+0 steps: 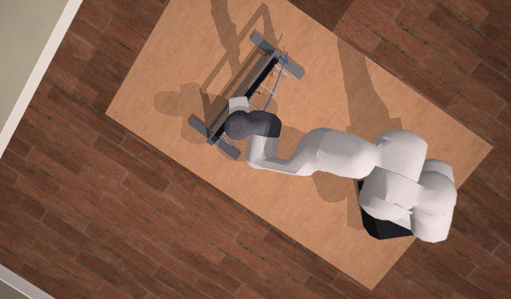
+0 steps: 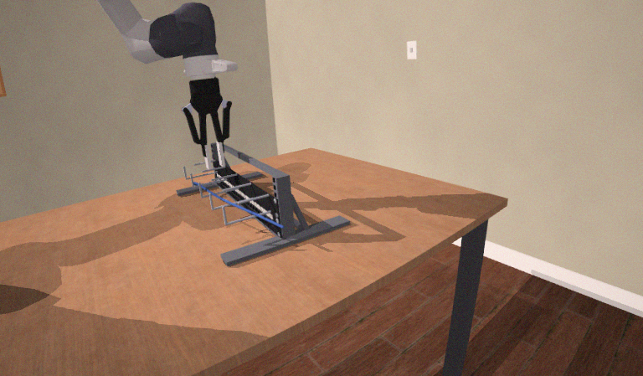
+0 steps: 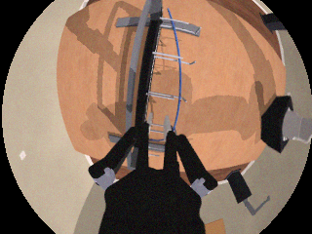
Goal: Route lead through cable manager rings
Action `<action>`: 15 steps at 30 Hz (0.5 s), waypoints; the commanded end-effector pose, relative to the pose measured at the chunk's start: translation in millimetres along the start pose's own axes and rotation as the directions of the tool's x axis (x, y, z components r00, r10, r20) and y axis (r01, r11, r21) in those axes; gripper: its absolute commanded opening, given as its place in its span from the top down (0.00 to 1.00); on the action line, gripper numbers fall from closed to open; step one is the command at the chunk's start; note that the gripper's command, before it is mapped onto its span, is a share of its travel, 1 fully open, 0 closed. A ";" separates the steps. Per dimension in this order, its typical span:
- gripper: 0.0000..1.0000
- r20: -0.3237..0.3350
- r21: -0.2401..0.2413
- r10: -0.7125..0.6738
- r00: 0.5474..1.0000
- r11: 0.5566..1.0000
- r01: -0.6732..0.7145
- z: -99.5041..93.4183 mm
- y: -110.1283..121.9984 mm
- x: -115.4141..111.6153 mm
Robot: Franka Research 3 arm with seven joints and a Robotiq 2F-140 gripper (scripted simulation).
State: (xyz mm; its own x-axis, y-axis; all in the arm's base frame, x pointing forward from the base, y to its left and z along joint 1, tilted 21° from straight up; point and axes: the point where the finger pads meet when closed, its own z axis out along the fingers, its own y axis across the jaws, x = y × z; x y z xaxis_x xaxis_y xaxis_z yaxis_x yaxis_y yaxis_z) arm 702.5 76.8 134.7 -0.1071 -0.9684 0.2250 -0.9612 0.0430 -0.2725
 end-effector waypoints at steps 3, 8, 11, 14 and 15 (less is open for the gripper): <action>0.80 -0.009 -0.010 -0.003 1.000 1.000 0.003 -17.5 3.3 2.2; 0.80 -0.009 -0.010 -0.003 1.000 1.000 0.003 -27.3 3.2 2.1; 0.80 -0.009 -0.010 -0.003 1.000 1.000 0.003 -30.6 3.2 2.1; 0.80 -0.009 -0.010 -0.003 1.000 1.000 0.003 -33.7 3.2 2.1; 0.80 -0.009 -0.010 -0.003 1.000 1.000 0.003 -34.2 3.2 2.1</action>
State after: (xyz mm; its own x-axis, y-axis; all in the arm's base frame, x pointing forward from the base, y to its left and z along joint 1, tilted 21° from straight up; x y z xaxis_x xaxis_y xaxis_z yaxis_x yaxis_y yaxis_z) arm 694.0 85.1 165.3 -0.1052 -0.9683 0.2264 -0.9620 0.0413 -0.2700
